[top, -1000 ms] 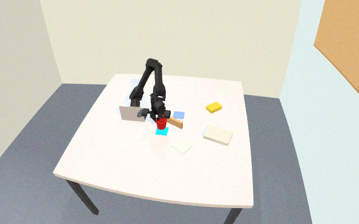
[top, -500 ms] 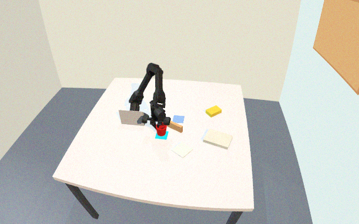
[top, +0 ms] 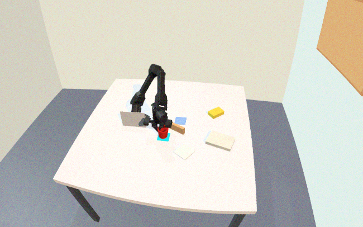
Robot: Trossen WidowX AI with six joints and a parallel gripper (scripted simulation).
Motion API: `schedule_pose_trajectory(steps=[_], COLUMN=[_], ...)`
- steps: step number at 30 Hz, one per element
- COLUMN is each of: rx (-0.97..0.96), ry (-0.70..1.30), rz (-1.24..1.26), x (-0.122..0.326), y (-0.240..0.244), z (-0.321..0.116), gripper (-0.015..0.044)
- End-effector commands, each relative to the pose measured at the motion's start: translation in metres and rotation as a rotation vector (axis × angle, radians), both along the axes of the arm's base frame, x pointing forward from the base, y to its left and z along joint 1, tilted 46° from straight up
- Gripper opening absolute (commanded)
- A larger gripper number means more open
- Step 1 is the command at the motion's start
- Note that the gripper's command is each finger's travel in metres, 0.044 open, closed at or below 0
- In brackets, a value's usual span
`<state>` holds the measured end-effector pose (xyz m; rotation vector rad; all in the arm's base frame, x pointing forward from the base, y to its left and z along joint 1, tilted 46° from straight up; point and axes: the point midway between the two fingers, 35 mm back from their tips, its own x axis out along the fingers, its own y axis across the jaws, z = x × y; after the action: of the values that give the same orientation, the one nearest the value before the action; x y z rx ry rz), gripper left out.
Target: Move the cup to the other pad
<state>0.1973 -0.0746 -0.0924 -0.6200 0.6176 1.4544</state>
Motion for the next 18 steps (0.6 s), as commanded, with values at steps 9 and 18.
schedule_pose_trajectory(steps=[9, 18], rx=[-0.001, -0.001], ry=[-0.001, -0.001], rz=[0.0, 0.0], x=[0.0004, 0.0005], y=[-0.0005, -0.0024], z=[0.0003, 0.0019], gripper=[0.0128, 0.0128])
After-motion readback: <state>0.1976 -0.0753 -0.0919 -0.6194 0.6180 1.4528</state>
